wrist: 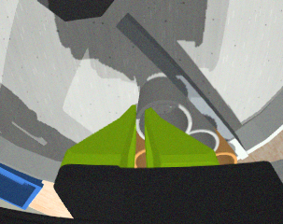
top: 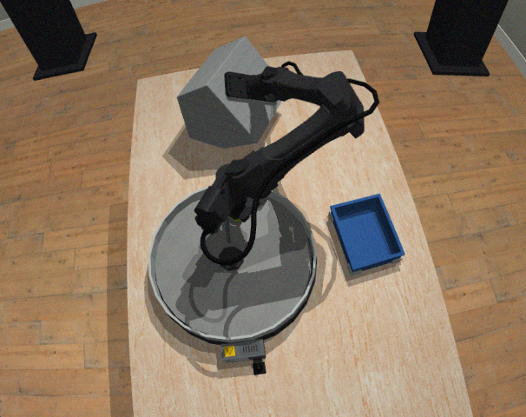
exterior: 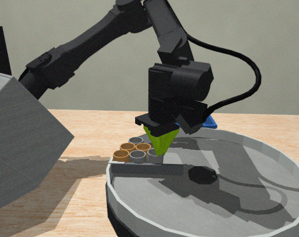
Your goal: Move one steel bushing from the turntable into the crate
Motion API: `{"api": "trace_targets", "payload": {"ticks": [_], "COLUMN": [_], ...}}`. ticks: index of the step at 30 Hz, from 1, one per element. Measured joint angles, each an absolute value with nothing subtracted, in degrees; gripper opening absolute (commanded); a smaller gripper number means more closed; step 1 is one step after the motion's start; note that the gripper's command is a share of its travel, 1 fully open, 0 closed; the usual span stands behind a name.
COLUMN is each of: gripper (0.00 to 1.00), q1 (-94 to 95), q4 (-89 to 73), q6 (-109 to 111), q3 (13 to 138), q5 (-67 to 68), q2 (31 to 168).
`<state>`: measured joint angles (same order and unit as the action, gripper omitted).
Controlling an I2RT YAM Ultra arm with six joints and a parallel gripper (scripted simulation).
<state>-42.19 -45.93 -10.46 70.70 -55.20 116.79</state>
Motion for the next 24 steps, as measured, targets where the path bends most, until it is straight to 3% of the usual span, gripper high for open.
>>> {"api": "trace_targets", "payload": {"ticks": [24], "gripper": [0.00], "q1": [-50.3], "q4": [-65.7], "q6": [3.1], "q3": [79.5], "q5": [-54.0], "q2": [116.9]}}
